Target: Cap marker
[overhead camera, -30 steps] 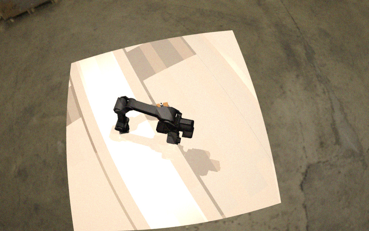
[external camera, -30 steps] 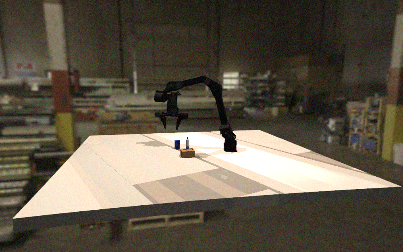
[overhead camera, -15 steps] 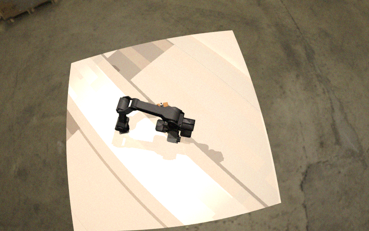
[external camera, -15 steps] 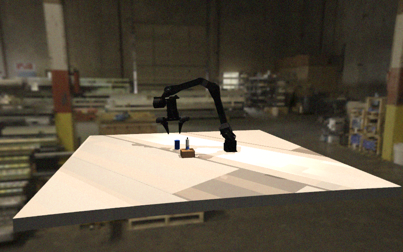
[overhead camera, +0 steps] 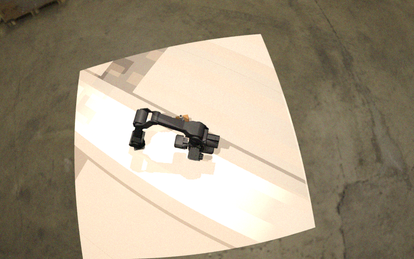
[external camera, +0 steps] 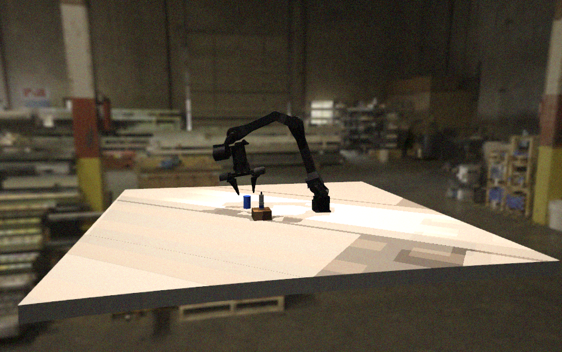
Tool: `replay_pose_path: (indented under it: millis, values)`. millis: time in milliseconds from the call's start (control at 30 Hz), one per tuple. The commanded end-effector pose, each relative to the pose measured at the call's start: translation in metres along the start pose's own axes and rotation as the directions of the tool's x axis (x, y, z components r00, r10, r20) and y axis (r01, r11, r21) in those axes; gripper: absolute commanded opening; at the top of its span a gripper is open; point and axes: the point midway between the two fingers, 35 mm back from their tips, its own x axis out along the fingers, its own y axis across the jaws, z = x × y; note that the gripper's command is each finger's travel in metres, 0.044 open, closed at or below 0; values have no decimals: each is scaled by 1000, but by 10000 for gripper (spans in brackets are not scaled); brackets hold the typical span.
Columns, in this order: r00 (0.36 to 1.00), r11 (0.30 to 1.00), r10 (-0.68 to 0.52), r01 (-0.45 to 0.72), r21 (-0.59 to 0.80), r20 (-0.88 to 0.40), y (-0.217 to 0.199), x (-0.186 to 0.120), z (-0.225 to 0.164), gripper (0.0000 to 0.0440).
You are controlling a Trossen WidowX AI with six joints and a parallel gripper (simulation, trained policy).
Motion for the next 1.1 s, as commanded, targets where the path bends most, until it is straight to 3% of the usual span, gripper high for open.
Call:
replay_pose_path:
  millis: [0,433,500,667,1067]
  values:
    - [1000,999,-23,23,-24,-9,-1,13,-2,291]
    - [998,993,-57,58,-100,4,-5,42,0,243]
    - [999,992,-54,54,-110,11,-5,43,0,210]
    - [999,990,-32,36,-134,26,-6,35,0,79]
    - [996,975,83,-73,-211,38,1,-7,-20,94]
